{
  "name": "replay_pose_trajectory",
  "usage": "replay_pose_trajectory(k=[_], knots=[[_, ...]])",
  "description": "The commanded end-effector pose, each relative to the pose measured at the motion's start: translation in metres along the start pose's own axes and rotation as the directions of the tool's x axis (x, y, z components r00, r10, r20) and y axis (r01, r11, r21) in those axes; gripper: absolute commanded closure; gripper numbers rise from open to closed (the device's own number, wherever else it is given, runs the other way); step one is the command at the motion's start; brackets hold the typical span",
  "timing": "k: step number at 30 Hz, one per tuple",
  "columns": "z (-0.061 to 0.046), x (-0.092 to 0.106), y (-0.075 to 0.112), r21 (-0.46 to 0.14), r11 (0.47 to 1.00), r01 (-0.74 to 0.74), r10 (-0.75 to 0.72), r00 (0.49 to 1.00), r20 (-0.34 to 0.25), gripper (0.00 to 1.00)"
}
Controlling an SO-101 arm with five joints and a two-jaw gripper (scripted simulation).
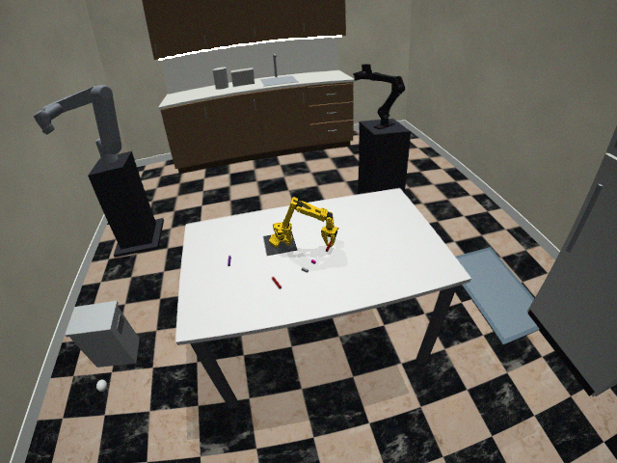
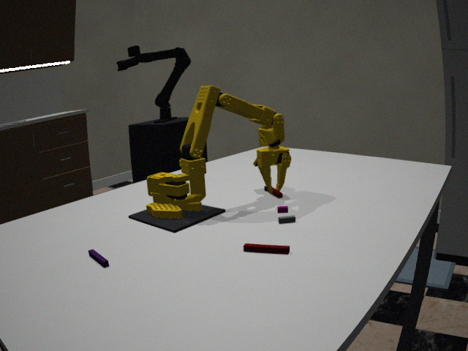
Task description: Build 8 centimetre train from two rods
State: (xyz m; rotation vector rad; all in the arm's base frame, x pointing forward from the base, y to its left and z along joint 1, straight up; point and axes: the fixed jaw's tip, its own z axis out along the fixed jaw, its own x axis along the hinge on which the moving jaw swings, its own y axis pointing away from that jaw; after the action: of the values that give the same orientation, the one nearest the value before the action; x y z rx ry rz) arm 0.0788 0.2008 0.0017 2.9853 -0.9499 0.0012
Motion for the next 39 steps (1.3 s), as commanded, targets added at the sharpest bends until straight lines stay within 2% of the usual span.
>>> replay_pose_trajectory(k=[1,25,39], knots=[[0.0006,-0.0019,0.001,-0.008,1.0,-0.001,0.001,1.0,-0.001,1.0],[0.0006,-0.0019,0.001,-0.008,1.0,-0.001,0.001,1.0,-0.001,0.93],[0.0006,-0.0019,0.001,-0.008,1.0,-0.001,0.001,1.0,-0.001,0.84]])
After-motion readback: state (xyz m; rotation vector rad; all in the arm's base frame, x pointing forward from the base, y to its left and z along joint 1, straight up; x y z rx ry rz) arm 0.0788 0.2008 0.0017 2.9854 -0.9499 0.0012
